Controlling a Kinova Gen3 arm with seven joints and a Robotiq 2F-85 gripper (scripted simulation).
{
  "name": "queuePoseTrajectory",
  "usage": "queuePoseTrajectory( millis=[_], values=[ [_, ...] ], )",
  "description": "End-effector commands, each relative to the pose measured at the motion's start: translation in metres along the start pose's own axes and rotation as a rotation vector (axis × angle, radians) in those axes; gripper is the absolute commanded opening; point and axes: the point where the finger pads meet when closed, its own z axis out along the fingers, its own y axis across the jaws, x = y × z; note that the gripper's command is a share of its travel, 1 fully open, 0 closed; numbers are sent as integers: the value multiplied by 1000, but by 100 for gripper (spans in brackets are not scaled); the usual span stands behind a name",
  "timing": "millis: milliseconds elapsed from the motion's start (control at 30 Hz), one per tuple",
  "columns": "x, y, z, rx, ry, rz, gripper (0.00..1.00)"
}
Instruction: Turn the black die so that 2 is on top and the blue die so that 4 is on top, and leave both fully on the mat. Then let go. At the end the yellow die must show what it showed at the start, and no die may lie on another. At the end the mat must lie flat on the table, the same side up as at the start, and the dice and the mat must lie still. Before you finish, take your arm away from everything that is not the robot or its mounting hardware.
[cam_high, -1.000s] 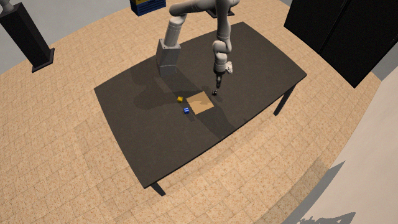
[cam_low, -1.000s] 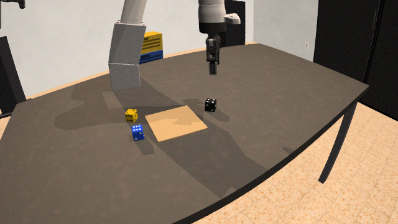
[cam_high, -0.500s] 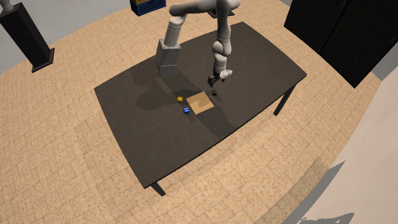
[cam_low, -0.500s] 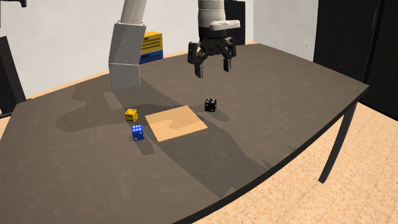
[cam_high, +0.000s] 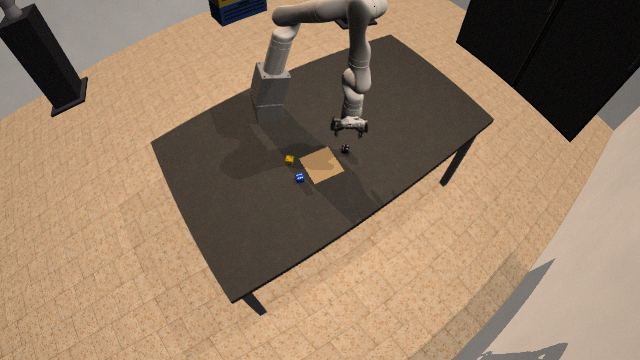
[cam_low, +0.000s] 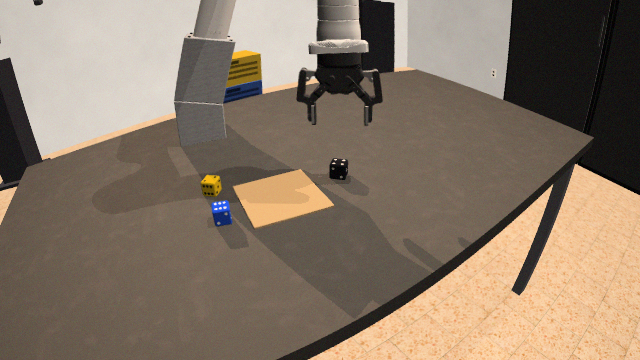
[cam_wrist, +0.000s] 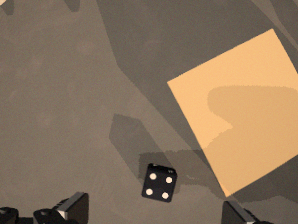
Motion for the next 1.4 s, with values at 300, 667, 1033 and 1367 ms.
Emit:
queuePoseTrajectory(
  millis=[300,667,1033,1367],
  values=[
    [-1,2,3,-7,-2,157,100],
    [-1,2,3,-7,-2,175,46],
    [-1,2,3,-7,-2,175,46],
    [-1,2,3,-7,-2,175,46]
  ],
)
